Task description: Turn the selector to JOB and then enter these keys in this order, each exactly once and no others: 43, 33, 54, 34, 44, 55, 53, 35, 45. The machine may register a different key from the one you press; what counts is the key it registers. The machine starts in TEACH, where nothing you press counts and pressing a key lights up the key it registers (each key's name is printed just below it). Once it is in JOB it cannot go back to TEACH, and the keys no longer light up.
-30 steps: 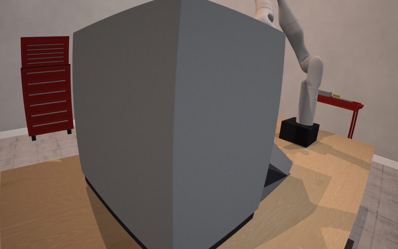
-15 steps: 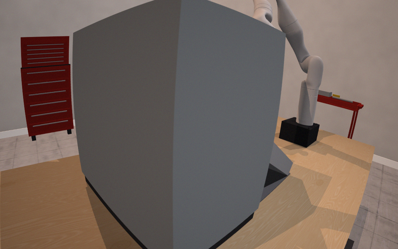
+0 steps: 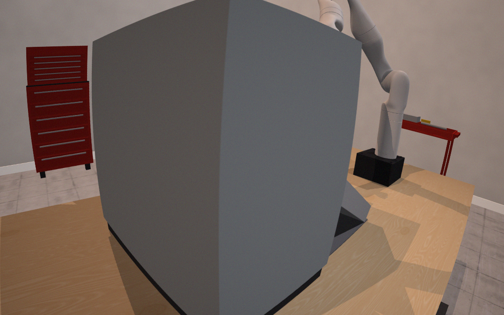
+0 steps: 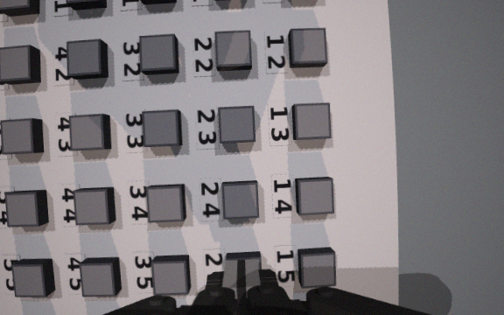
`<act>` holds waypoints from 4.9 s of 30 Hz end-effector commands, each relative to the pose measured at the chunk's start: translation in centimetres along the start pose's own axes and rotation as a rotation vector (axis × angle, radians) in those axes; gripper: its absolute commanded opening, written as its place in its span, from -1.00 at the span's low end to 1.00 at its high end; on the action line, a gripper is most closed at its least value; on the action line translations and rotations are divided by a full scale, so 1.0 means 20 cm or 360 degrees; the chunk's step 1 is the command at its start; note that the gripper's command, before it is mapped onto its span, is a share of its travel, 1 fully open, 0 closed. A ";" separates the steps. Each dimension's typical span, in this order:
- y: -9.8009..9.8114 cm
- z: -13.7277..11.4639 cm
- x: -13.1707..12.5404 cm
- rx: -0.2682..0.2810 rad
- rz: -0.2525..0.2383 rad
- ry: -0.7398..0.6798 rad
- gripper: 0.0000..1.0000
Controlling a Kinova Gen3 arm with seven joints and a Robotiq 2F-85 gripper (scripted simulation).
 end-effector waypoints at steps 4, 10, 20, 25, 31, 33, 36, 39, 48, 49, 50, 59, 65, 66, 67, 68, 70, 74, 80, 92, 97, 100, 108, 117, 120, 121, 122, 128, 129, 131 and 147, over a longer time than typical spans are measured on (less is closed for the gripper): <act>0.00 0.00 0.00 0.0000 0.0002 0.0001 -0.80; 0.00 0.00 0.00 0.0000 0.0002 0.0001 -0.80; 0.00 0.00 0.00 0.0000 0.0002 0.0001 -0.80; 0.00 0.00 0.00 0.0001 0.0002 0.0001 -0.80; -0.01 0.00 0.00 0.0001 0.0002 0.0001 -0.80; -0.01 0.00 0.00 0.0001 0.0002 0.0001 -0.80; -0.02 0.00 0.00 0.0001 0.0002 0.0001 -0.80; -0.03 0.00 0.00 0.0001 0.0002 0.0001 -0.80; -0.04 0.00 0.00 0.0001 0.0002 0.0001 -0.80; -0.04 0.00 0.00 0.0001 0.0002 0.0001 -0.80; -0.04 0.00 0.00 0.0001 0.0002 0.0001 -0.80; -0.05 0.00 0.00 0.0001 0.0002 0.0001 -0.80; -0.05 0.00 0.00 0.0001 0.0002 0.0001 -0.80; -0.05 0.00 0.00 0.0001 0.0002 0.0001 -0.80; -0.05 0.00 0.00 0.0001 0.0002 0.0001 -0.80; -0.05 0.00 0.00 0.0001 0.0002 0.0001 -0.80; -0.05 0.00 0.00 0.0001 0.0002 0.0001 -0.80; -0.05 0.00 0.00 0.0001 0.0002 0.0001 -0.80; -0.05 0.00 0.00 0.0001 0.0002 0.0001 -0.80; -0.05 0.00 0.00 0.0001 0.0002 0.0001 -0.80; -0.05 0.00 0.00 0.0001 0.0002 0.0001 -0.80; -0.05 0.00 0.00 0.0001 0.0002 0.0001 -0.80; -0.05 0.00 0.00 0.0001 0.0002 0.0001 -0.80; -0.05 0.00 0.00 0.0001 0.0002 0.0001 -0.80; -0.05 0.00 0.00 0.0001 0.0002 0.0001 -0.80; -0.05 0.00 0.00 0.0001 0.0002 0.0001 -0.80; -0.05 0.00 0.00 0.0001 0.0002 0.0001 -0.80; -0.05 0.00 0.00 0.0001 0.0002 0.0001 -0.80; -0.05 0.00 0.00 0.0001 0.0002 0.0001 -0.80; -0.04 0.00 0.00 0.0001 0.0002 0.0001 -0.80; 0.07 0.00 0.00 0.0001 0.0002 0.0001 -0.80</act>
Point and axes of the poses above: the point where the finger pads meet when closed, its own y axis back along the fingers, its own x axis across the jaws, z = x × y, the point moved 2 cm from there along y, back along the fingers, and after that the axes turned 10 degrees about -y, right-handed, at the moved point
